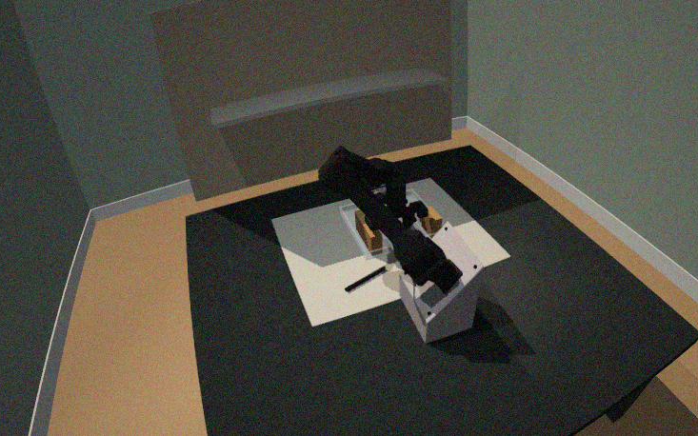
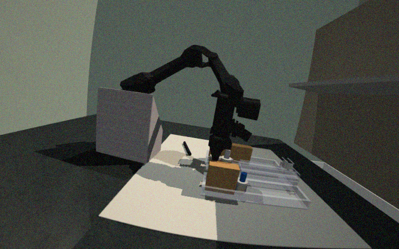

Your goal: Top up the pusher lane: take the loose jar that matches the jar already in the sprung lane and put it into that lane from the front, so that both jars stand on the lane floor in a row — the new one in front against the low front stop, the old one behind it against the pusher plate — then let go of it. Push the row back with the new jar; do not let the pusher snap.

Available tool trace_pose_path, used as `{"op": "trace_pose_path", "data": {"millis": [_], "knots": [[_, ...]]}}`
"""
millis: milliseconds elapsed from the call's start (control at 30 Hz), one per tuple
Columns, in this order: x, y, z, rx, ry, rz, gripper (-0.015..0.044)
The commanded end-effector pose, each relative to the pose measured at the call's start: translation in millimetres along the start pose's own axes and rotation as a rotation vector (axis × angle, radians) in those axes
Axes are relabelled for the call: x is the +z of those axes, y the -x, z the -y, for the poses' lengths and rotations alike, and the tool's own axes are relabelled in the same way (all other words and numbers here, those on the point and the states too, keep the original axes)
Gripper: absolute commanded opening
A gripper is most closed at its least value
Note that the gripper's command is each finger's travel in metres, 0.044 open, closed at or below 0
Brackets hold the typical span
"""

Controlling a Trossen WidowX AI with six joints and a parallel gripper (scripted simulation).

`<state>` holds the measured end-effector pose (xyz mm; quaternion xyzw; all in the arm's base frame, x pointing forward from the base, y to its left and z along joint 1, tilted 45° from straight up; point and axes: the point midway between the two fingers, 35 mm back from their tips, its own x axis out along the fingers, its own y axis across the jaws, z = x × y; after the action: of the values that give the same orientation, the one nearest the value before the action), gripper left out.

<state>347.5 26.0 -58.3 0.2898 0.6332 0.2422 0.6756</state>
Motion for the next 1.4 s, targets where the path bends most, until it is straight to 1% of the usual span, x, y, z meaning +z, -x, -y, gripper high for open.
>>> {"op": "trace_pose_path", "data": {"millis": [0, 1367], "knots": [[2.5, -0.2, -1.4, 0.006, 0.009, 0.011, 0.0], [-4.4, -0.3, -1.2, 0.006, 0.008, 0.011, 0.0]]}}
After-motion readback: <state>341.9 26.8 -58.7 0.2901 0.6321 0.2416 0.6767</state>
